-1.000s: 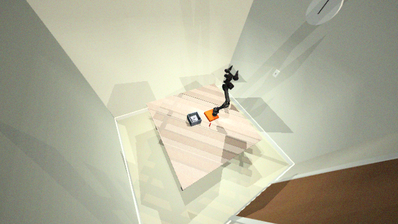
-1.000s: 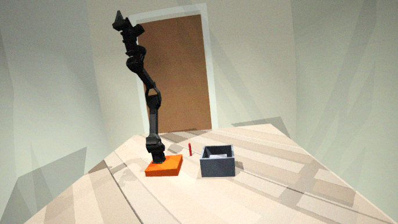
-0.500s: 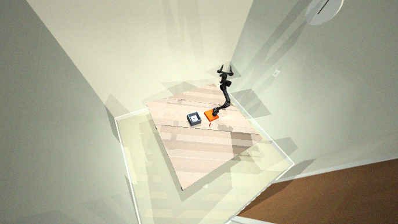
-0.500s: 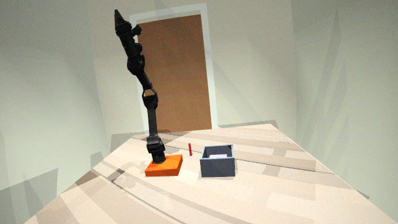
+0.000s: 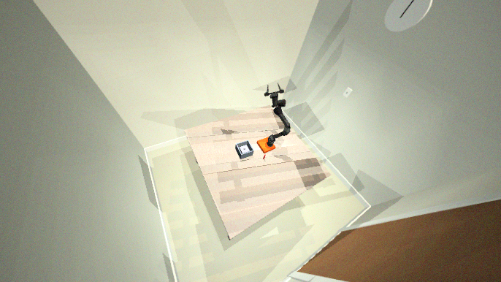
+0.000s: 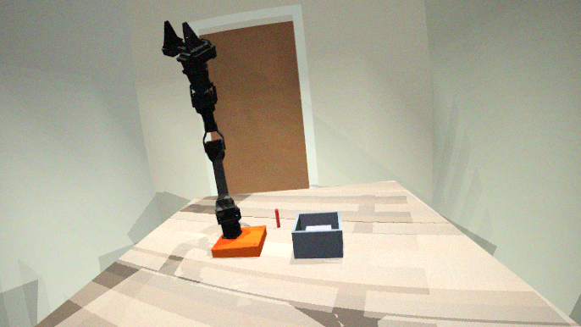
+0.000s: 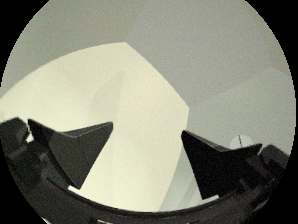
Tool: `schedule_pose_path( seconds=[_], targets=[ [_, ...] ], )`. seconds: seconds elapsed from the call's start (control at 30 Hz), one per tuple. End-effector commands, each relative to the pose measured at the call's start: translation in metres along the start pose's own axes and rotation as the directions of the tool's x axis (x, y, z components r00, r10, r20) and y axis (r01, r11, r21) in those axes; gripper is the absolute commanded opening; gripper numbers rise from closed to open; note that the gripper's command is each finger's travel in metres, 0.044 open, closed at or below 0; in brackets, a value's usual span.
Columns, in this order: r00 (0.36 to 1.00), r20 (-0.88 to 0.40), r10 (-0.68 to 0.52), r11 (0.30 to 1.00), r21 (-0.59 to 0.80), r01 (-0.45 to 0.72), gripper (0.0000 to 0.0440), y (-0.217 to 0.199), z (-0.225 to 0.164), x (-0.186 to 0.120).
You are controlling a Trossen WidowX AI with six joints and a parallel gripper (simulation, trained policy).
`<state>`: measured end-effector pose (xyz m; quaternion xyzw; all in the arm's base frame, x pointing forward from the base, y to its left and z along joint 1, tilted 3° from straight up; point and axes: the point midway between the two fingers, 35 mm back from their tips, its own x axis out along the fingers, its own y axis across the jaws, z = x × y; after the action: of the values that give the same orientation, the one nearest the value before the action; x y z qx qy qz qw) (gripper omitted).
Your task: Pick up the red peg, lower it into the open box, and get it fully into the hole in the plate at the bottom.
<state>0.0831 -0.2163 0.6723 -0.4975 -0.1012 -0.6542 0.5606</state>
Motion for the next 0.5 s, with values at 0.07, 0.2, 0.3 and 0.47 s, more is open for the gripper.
schedule_pose_path(
  seconds=[0.07,0.2,0.3,0.47],
  targets=[
    [0.992,-0.044,0.122,0.987,0.115,-0.116,0.0440,0.038,-0.009,-0.007],
    [0.972,-0.068,0.223,0.956,0.207,-0.205,0.0440,0.068,-0.011,-0.015],
    [0.951,-0.081,0.300,0.923,0.275,-0.268,0.0440,0.091,-0.012,-0.024],
    [0.900,-0.094,0.426,0.850,0.383,-0.362,0.0440,0.128,-0.010,-0.042]
  ],
)
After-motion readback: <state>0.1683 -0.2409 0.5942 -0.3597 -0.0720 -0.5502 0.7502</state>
